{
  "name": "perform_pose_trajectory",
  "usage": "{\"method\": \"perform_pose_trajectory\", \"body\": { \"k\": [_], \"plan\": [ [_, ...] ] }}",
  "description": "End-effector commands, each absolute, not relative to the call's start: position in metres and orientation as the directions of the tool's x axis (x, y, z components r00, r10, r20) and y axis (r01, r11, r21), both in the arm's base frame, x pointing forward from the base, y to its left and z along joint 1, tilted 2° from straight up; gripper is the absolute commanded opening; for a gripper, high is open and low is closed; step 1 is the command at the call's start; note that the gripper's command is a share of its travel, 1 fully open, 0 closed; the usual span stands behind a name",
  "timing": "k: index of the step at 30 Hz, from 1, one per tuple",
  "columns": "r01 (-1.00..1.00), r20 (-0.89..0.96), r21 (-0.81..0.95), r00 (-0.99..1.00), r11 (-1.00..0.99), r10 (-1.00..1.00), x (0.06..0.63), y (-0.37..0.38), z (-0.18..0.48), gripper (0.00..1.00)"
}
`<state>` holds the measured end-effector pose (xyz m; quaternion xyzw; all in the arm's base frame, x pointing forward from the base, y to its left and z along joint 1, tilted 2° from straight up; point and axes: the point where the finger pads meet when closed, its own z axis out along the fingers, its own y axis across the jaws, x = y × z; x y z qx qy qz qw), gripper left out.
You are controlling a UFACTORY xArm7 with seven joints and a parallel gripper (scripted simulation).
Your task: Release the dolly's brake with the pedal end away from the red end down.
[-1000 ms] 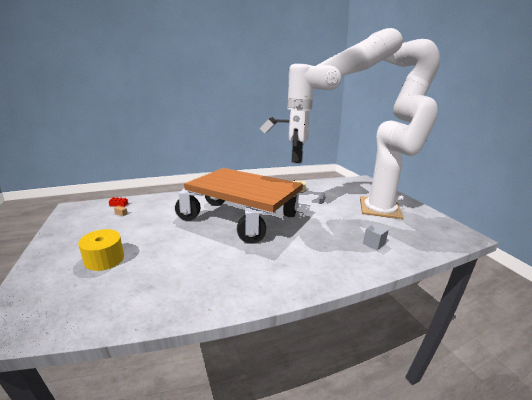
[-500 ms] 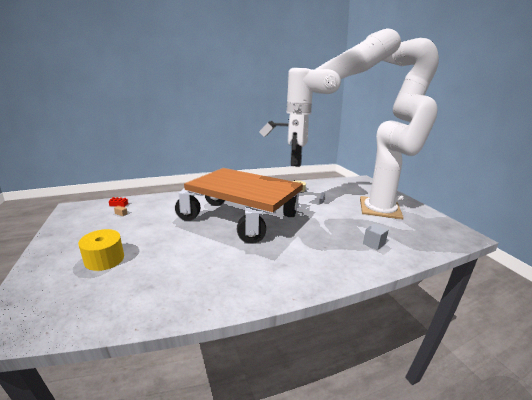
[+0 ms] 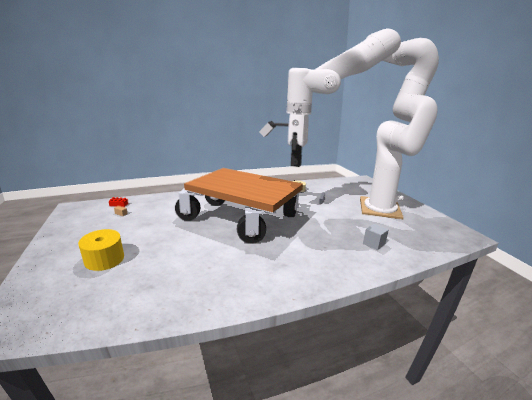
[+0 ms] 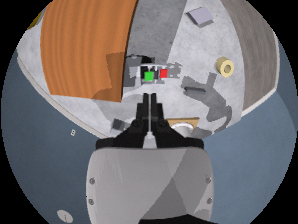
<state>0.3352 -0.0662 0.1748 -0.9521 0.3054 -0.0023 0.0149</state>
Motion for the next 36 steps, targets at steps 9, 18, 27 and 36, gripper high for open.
{"method": "perform_pose_trajectory", "body": {
  "k": [9,18,27,36],
  "plan": [
    [-0.581,-0.001,-0.032,0.813,-0.813,-0.582,0.336,-0.066,0.176,0.0],
    [-0.581,-0.001,-0.032,0.813,-0.813,-0.582,0.336,-0.066,0.172,0.0],
    [-0.581,-0.001,-0.032,0.813,-0.813,-0.582,0.337,-0.066,0.16,0.0],
    [-0.581,-0.001,-0.032,0.813,-0.813,-0.582,0.337,-0.066,0.146,0.0]
  ]
}}
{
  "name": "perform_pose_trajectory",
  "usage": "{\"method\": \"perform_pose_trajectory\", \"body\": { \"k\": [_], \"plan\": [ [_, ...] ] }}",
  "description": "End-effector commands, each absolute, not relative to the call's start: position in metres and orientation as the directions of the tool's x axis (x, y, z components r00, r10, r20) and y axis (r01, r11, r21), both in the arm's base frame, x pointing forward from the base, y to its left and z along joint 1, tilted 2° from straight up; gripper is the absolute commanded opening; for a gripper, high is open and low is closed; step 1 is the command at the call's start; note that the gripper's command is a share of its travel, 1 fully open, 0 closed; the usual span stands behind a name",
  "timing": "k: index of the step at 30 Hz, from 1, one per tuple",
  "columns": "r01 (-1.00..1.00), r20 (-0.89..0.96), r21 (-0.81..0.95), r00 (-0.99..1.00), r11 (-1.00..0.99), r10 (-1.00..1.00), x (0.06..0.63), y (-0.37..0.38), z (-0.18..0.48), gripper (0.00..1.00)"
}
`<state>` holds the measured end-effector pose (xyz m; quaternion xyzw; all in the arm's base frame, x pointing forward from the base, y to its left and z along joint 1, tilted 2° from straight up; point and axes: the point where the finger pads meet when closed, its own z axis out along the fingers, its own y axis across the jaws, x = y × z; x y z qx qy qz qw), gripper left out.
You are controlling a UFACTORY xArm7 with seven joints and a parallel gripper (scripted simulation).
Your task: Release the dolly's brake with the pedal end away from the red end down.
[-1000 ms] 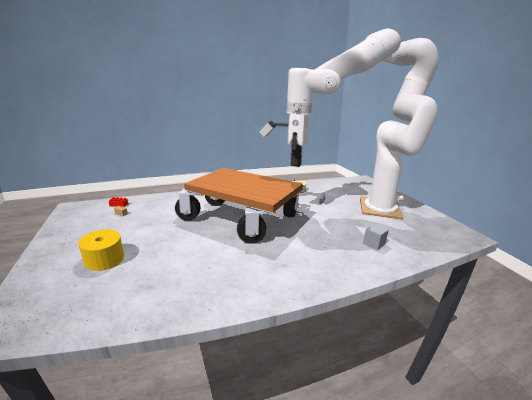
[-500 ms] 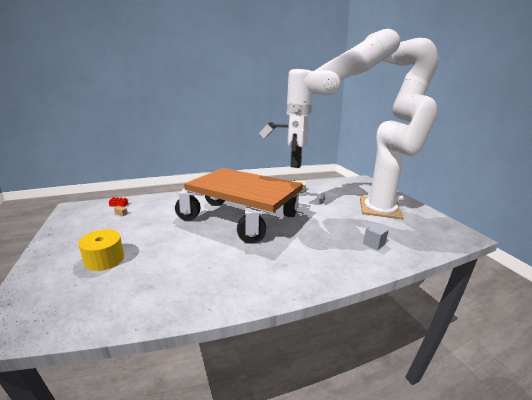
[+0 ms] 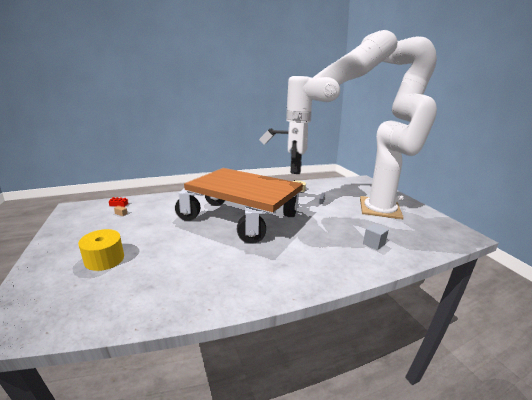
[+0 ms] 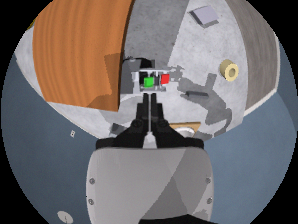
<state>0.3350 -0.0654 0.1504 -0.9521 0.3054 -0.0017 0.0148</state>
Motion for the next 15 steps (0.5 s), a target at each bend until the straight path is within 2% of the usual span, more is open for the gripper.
{"method": "perform_pose_trajectory", "body": {
  "k": [1,15],
  "plan": [
    [-0.581,-0.001,-0.032,0.813,-0.813,-0.582,0.337,-0.066,0.144,0.0],
    [-0.581,-0.001,-0.032,0.813,-0.813,-0.582,0.338,-0.065,0.12,0.0]
  ]
}}
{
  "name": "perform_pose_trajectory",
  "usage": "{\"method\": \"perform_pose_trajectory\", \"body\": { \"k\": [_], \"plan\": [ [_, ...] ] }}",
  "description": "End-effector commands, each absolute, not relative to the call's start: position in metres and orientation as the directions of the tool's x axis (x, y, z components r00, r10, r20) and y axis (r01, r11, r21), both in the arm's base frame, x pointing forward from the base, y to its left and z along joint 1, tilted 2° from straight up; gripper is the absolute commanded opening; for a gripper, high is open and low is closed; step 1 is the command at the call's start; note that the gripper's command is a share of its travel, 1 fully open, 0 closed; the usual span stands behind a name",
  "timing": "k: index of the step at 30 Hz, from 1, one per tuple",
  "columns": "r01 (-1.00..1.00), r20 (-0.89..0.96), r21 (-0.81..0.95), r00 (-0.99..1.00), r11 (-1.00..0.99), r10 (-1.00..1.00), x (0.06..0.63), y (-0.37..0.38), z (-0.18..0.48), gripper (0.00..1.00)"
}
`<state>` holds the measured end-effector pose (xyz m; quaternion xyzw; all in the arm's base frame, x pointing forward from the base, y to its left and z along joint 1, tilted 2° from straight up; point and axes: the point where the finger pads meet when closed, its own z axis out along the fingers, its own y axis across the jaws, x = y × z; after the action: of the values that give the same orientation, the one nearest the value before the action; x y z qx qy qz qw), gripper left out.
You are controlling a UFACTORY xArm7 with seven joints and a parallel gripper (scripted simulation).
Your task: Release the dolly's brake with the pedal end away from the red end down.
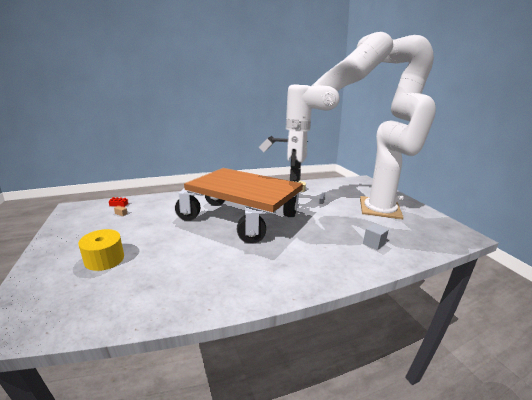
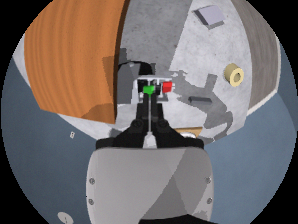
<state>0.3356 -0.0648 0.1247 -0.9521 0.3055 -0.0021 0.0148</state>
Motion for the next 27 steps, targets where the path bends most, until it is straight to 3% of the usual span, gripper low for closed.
{"method": "perform_pose_trajectory", "body": {
  "k": [1,27],
  "plan": [
    [-0.581,-0.001,-0.032,0.813,-0.813,-0.582,0.338,-0.065,0.12,0.0],
    [-0.581,-0.001,-0.032,0.813,-0.813,-0.582,0.338,-0.065,0.109,0.0]
  ]
}}
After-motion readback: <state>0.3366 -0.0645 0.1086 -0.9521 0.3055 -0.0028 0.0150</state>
